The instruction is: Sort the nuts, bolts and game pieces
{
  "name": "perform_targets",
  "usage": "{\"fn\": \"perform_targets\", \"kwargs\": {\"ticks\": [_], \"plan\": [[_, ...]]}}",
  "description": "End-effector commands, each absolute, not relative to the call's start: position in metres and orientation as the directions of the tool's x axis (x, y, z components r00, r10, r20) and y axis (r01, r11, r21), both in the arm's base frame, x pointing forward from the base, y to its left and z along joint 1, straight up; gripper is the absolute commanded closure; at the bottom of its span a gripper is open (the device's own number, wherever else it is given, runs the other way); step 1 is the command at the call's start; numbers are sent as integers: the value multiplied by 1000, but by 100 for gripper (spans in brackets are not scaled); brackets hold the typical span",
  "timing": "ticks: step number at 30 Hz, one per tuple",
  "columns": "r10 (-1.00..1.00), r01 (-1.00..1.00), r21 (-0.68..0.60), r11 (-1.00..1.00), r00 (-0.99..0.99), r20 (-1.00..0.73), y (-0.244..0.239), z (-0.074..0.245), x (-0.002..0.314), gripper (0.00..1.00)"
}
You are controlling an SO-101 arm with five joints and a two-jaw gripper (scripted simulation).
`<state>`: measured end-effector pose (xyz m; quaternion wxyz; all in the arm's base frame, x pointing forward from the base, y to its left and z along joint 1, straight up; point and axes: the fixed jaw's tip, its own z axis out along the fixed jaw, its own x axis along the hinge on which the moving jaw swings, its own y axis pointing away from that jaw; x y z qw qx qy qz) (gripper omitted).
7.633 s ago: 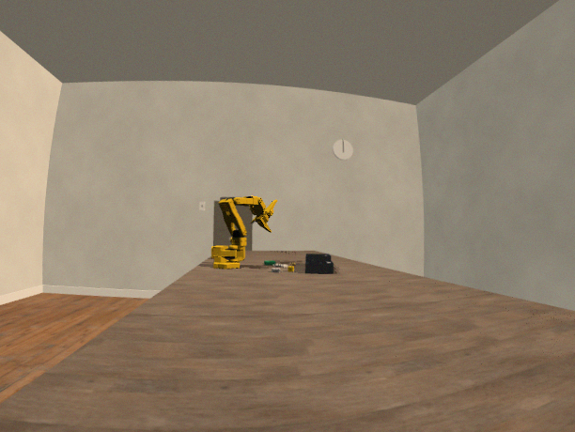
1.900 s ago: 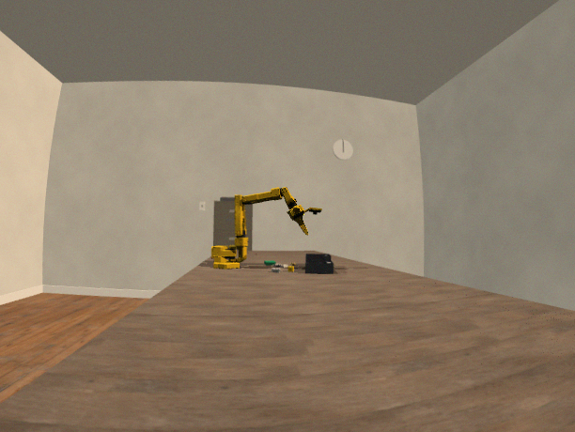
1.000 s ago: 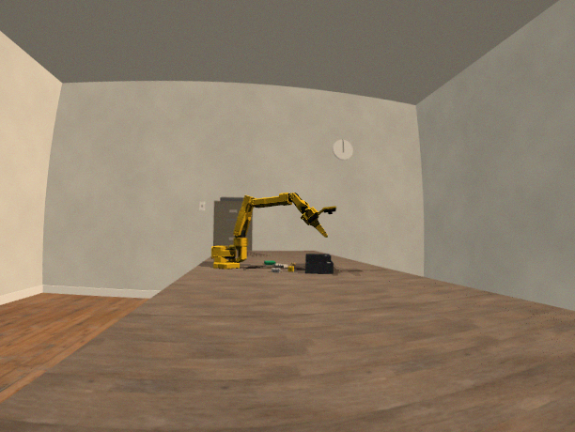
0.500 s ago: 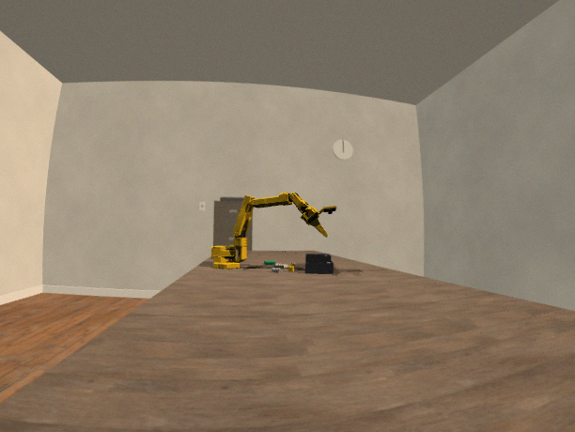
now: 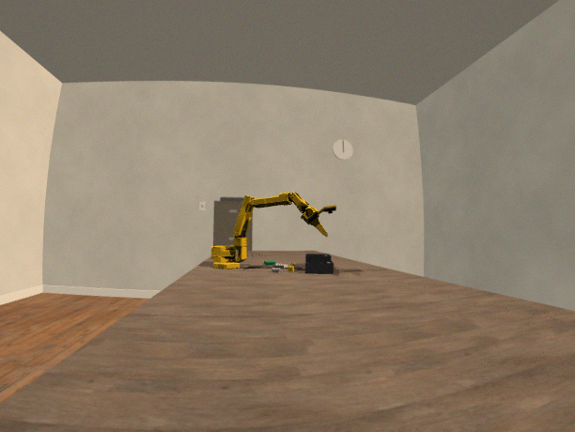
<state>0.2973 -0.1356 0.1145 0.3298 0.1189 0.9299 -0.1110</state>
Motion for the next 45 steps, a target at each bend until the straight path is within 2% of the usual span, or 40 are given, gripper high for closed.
{"fn": "perform_targets", "kwargs": {"ticks": [1,10,25,45], "plan": [[124,306,-144,941,-709,-694,-141,132,302,0],[135,301,-139,943,-731,-669,-141,122,302,0],[181,282,-112,953,-824,-537,-139,70,298,0],[184,281,-109,954,-830,-527,-139,66,298,0]]}}
